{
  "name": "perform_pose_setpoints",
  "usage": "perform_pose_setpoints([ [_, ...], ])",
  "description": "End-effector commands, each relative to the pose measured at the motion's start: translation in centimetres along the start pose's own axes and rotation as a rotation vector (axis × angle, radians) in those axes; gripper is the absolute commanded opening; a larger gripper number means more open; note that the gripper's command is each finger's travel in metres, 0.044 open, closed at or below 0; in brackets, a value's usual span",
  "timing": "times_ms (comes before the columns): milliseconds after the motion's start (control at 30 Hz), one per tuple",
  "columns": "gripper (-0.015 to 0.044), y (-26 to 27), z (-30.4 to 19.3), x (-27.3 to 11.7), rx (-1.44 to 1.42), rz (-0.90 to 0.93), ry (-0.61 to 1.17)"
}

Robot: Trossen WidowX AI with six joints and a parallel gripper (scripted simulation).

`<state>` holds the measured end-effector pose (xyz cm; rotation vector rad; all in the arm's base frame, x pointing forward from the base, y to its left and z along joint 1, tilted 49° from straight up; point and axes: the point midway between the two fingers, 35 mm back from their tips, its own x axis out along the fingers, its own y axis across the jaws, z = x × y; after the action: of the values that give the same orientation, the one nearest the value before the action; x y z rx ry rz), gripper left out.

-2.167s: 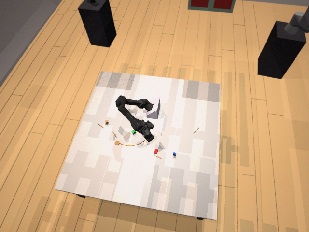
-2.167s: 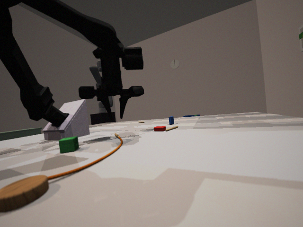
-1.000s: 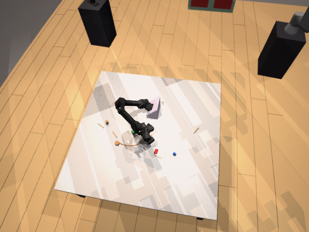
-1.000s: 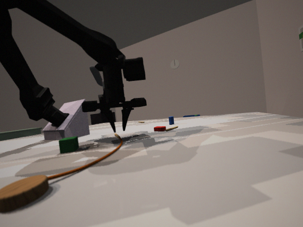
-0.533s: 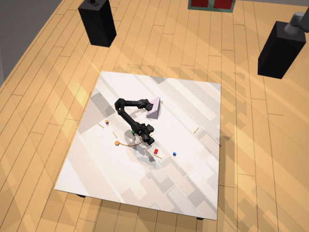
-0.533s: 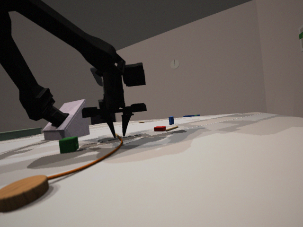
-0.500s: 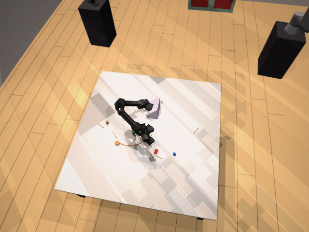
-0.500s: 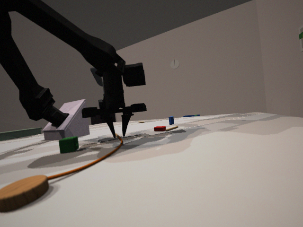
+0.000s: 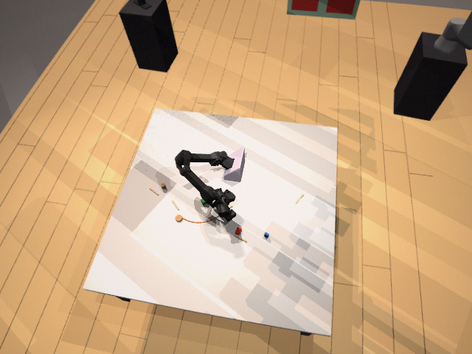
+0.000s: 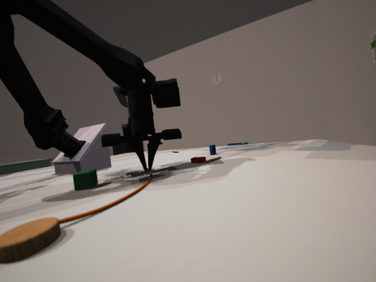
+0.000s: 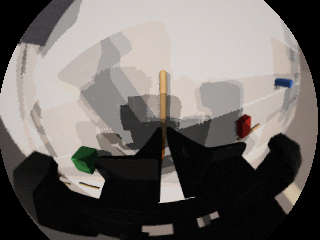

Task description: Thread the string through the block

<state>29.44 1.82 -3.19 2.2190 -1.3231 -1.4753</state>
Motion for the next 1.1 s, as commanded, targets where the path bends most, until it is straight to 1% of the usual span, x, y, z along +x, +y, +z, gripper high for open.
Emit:
perform_pose_setpoints([
  [0,0.0,0.0,0.0,0.0,0.0,0.0,0.0],
  [1067,0.0,-0.2,0.0,-3.7,0.0,-0.003,-0.002],
])
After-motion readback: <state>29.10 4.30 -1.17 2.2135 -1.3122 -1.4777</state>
